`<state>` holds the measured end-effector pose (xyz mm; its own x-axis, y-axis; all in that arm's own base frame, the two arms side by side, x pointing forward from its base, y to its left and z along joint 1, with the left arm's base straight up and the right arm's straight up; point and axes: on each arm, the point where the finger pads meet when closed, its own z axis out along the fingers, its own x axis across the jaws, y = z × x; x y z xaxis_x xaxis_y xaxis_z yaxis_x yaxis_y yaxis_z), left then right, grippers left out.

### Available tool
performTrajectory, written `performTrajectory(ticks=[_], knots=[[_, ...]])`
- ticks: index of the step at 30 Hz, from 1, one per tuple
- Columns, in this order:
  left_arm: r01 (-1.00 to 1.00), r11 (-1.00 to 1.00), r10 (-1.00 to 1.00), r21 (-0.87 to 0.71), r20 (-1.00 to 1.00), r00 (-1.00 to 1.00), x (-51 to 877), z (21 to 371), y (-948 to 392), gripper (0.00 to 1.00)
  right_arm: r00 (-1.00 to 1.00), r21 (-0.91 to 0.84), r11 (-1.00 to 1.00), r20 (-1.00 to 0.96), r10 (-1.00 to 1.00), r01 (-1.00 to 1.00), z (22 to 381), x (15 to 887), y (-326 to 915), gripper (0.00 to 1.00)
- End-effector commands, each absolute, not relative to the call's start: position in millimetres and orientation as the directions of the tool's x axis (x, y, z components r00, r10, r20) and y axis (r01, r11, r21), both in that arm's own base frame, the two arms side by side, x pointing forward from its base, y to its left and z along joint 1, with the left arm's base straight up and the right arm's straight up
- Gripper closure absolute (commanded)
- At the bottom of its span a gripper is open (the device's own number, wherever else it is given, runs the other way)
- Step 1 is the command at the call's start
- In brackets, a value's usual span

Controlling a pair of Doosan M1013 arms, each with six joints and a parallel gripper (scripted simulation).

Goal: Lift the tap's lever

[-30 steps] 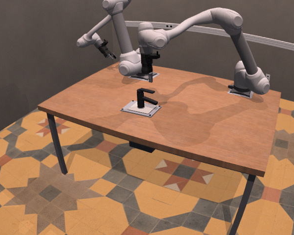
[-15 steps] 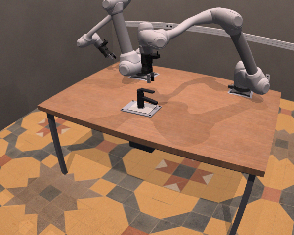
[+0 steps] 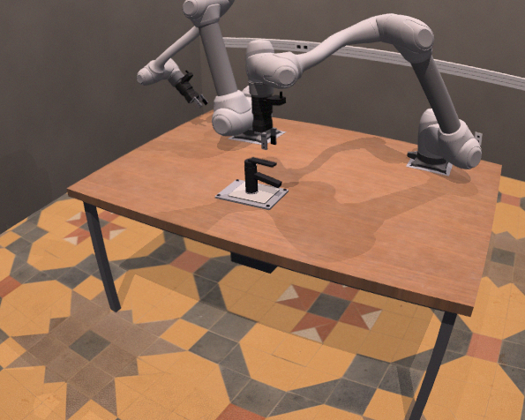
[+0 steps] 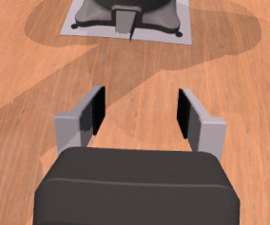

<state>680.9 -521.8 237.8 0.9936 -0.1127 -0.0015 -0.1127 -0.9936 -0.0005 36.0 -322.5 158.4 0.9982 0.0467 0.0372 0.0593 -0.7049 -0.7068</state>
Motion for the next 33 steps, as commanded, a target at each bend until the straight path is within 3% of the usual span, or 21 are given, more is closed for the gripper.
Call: performTrajectory(ticks=[1, 33], knots=[[-0.113, -0.994, -0.113, 0.0, 0.0, 0.994, 681.0, 239.0, -521.9, 0.0, 0.998, -0.706, -0.706, 0.038, 0.047, 0.059, 158.8, 36.1, -322.8, 0.0], [-0.113, -0.994, -0.113, 0.0, 0.0, 0.994, 681.0, 223.2, -521.9, 0.0, 0.998, -0.706, -0.706, 0.038, 0.047, 0.059, 158.8, 36.1, -322.8, 0.0]])
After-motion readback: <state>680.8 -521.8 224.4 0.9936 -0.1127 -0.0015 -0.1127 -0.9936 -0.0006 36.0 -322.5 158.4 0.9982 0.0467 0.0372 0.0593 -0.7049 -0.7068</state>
